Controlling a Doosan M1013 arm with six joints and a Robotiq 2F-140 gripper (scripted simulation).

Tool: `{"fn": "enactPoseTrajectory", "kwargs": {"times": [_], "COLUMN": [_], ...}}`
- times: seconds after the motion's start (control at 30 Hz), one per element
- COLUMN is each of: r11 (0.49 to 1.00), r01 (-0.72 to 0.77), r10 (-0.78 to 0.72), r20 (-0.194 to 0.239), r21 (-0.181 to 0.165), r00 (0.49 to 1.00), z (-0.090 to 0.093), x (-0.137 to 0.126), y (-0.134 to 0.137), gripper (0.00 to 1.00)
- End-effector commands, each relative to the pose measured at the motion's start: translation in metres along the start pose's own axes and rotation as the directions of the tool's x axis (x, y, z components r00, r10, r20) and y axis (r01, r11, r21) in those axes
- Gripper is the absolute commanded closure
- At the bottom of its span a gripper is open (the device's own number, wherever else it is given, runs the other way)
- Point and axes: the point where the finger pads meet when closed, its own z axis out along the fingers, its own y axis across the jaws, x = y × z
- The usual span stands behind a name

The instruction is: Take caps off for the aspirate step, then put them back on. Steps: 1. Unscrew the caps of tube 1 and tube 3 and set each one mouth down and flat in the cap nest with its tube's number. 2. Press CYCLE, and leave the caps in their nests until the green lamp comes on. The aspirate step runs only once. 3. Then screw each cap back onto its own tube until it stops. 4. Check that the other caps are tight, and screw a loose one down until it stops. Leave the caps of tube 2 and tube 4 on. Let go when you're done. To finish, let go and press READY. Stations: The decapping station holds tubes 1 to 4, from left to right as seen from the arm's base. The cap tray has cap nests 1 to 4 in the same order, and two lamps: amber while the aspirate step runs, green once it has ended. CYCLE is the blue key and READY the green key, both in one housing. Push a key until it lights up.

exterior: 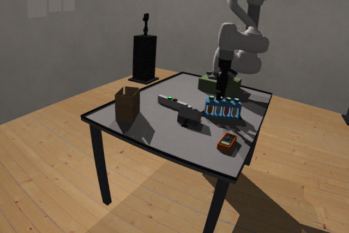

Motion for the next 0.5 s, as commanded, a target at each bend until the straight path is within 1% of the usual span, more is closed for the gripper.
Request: {"fn": "enactPoseTrajectory", "kwargs": {"times": [0.0, 0.07, 0.13, 0.2, 0.33, 0.4, 0.47], "r11": [1.0, 0.986, 0.95, 0.914, 0.79, 0.79, 0.662], "r01": [0.0, 0.166, 0.312, 0.406, 0.614, 0.614, 0.75], "r10": [0.0, -0.166, -0.312, -0.406, -0.614, -0.614, -0.75], "r20": [-0.001, -0.001, 0.0, 0.0, 0.002, 0.002, 0.0], "r21": [-0.001, -0.001, -0.001, -0.001, -0.001, -0.001, -0.001], "r00": [1.0, 0.986, 0.95, 0.914, 0.79, 0.79, 0.662], "z": [-0.0007, -0.001, -0.001, -0.001, -0.001, -0.001, -0.001], "x": [0.0003, 0.0003, 0.0003, 0.0003, 0.0003, 0.0003, 0.0003], "y": [0.0005, 0.0005, 0.0005, 0.0005, 0.0005, 0.0005, 0.0005], "gripper": [0.59, 0.59, 0.59, 0.59, 0.59, 0.59, 0.59]}}
